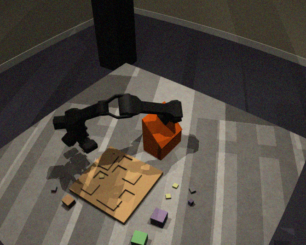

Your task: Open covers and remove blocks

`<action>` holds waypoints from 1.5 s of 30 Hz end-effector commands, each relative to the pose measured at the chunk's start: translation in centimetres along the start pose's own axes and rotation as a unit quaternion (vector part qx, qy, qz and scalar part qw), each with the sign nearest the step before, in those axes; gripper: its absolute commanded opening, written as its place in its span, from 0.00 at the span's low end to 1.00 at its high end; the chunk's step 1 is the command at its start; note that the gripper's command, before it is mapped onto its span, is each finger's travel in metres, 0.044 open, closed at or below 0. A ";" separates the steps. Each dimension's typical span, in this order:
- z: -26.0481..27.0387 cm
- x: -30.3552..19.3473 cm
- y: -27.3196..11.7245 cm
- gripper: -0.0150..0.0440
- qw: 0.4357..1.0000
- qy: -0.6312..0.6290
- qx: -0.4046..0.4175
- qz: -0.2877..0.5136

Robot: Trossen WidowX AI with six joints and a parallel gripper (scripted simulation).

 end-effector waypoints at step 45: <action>0.1 -0.4 0.6 1.00 1.000 0.003 0.005 0.004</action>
Point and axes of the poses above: the point midway between the two fingers, 35 mm back from their tips, its own y axis out along the fingers, its own z axis across the jaws, x = y × z, the point moved 3 cm from there along -y, back along the fingers, and after that the axes turned 12 degrees about -y, right-handed, at the moved point
